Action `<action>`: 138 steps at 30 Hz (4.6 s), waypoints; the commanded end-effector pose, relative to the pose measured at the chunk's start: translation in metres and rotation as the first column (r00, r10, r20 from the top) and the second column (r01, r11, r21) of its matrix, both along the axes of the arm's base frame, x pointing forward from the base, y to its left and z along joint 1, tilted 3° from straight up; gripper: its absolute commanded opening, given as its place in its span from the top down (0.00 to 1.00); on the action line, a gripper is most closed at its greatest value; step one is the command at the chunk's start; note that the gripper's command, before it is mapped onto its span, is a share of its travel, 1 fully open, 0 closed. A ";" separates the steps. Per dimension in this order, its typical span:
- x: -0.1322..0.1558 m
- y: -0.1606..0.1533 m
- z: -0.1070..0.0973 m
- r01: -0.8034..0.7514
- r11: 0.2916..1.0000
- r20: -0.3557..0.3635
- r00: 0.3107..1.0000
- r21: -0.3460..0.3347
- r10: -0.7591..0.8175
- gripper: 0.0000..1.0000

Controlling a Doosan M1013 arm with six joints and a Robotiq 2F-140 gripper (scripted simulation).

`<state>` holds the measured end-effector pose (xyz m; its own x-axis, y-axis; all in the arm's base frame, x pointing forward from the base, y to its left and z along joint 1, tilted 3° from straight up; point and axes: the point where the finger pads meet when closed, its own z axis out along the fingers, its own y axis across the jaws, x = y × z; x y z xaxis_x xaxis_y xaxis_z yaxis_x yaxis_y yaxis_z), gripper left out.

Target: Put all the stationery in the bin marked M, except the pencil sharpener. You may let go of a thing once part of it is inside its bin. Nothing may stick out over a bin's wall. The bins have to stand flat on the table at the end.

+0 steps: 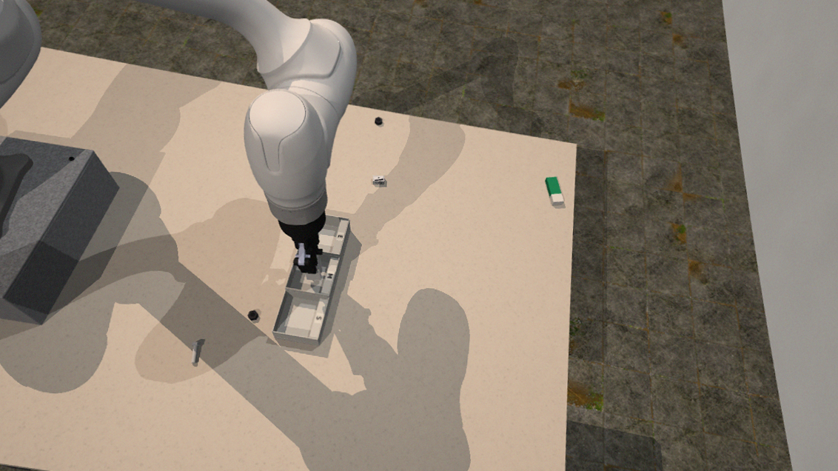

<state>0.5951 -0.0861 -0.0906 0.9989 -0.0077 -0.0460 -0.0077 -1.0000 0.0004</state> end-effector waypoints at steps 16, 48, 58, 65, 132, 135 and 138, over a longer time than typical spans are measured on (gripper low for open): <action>-0.001 0.002 -0.003 0.006 1.000 -0.003 1.000 0.004 -0.006 0.85; 0.001 0.001 0.033 0.006 1.000 -0.003 1.000 0.004 -0.006 0.85; 0.002 0.001 0.058 0.006 1.000 -0.003 1.000 0.004 -0.006 0.85; 0.002 0.001 0.058 0.006 1.000 -0.003 1.000 0.004 -0.006 0.85; 0.015 0.083 0.058 0.006 1.000 -0.003 1.000 0.004 -0.006 0.85; 0.015 0.083 0.058 0.006 1.000 -0.003 1.000 0.004 -0.006 0.85; 0.015 0.083 0.058 0.006 1.000 -0.003 1.000 0.004 -0.006 0.85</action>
<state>0.6102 -0.0053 -0.0312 0.9990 -0.0085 -0.0444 -0.0084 -1.0000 0.0014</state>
